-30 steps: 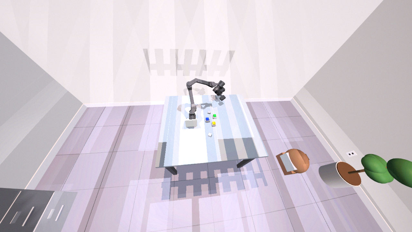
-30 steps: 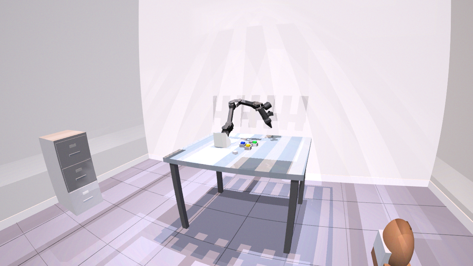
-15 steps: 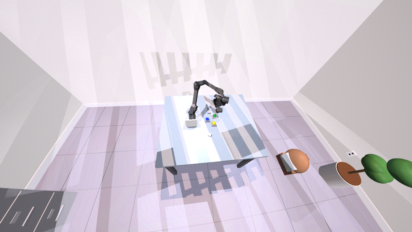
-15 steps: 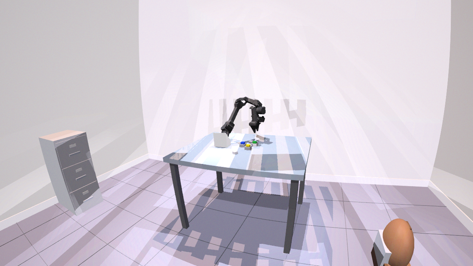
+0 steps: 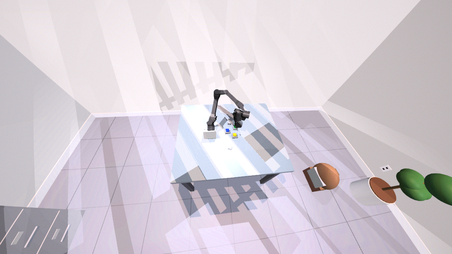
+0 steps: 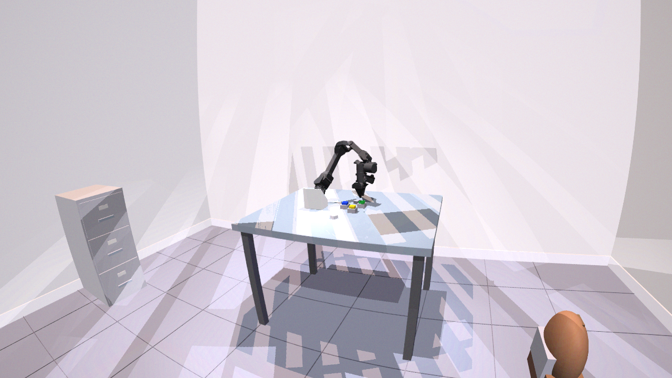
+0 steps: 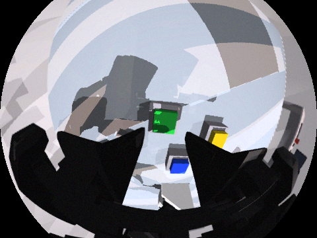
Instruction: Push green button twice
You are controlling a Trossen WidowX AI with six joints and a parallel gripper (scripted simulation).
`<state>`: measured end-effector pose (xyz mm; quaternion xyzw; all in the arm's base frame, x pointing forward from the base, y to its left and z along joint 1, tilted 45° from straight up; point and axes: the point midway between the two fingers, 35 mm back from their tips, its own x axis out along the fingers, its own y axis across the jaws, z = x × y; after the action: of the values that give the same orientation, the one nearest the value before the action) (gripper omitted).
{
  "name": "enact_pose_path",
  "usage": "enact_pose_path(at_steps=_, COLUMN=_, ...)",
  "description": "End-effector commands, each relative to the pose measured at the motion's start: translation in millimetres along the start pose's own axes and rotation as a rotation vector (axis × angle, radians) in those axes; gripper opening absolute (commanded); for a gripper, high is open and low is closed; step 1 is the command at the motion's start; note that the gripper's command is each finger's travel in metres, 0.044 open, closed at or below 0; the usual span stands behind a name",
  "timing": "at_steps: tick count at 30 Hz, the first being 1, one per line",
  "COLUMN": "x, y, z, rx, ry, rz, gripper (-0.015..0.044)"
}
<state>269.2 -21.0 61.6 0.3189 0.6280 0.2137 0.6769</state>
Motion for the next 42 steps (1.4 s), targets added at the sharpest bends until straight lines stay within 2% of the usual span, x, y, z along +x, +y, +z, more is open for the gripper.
enact_pose_path(at_steps=1, x=2.4, y=-0.6, z=0.1, rx=0.007, ry=-0.007, rz=0.003, gripper=0.0059)
enact_pose_path(at_steps=3, x=2.4, y=-0.6, z=0.1, rx=0.007, ry=-0.007, rz=0.003, gripper=0.0020)
enact_pose_path(at_steps=42, x=37.3, y=-0.2, z=0.2, rx=0.006, ry=-0.007, rz=0.004, gripper=0.0020)
